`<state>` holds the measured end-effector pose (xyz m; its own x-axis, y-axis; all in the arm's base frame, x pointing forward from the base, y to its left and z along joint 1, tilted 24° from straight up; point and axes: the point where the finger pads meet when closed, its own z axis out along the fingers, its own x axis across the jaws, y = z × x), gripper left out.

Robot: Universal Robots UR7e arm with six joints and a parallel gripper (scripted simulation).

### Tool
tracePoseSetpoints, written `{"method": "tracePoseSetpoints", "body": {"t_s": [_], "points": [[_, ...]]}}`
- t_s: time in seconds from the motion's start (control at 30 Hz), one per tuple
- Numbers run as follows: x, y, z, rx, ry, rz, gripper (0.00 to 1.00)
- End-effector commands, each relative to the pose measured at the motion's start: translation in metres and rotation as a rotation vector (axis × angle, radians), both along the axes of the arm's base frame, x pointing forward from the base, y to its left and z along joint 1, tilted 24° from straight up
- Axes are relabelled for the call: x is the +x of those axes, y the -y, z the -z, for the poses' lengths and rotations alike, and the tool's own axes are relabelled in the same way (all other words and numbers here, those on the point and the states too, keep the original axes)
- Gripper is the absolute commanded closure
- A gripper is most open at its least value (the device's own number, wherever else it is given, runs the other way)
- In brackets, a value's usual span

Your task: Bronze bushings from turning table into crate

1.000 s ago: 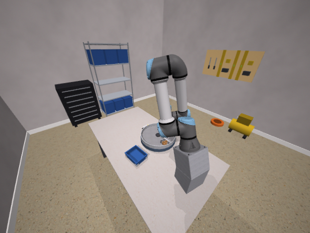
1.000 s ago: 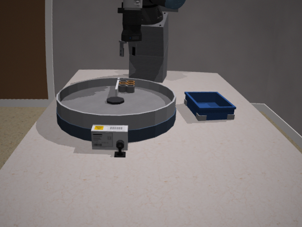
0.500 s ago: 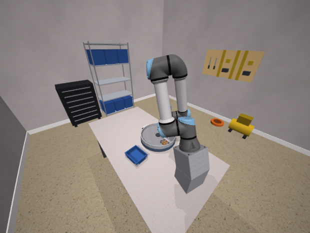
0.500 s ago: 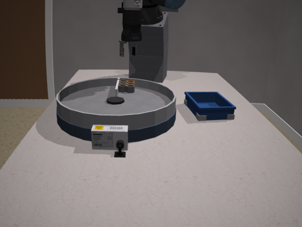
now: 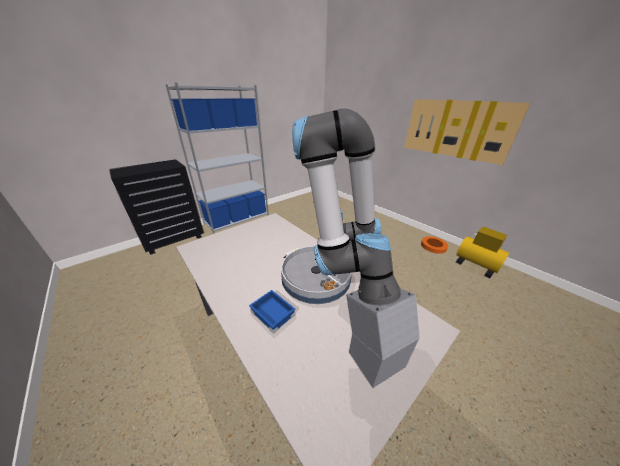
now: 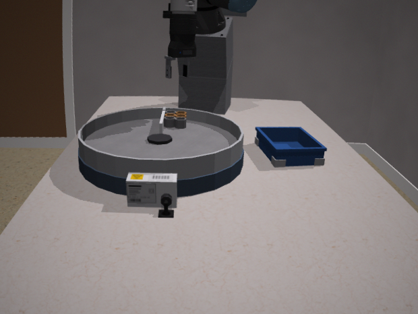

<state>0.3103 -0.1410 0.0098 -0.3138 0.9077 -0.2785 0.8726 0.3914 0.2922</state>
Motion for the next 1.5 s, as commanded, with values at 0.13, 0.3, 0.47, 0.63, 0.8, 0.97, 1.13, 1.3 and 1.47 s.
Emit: {"method": "tracePoseSetpoints", "body": {"t_s": [0.13, 0.3, 0.47, 0.63, 0.8, 0.97, 1.13, 1.3, 1.47], "points": [[0.0, 0.0, 0.0, -0.001, 0.001, 0.0, 0.0], [0.0, 0.0, 0.0, -0.001, 0.001, 0.0, 0.0], [0.0, 0.0, 0.0, -0.001, 0.001, 0.0, 0.0], [0.0, 0.0, 0.0, -0.001, 0.001, 0.0, 0.0], [0.0, 0.0, 0.0, -0.001, 0.001, 0.0, 0.0], [0.0, 0.0, 0.0, -0.001, 0.001, 0.0, 0.0], [0.0, 0.0, 0.0, -0.001, 0.001, 0.0, 0.0], [-0.001, 0.004, 0.0, -0.001, 0.001, 0.0, 0.0], [-0.005, 0.019, -0.001, -0.001, 0.002, 0.0, 0.0]]}}
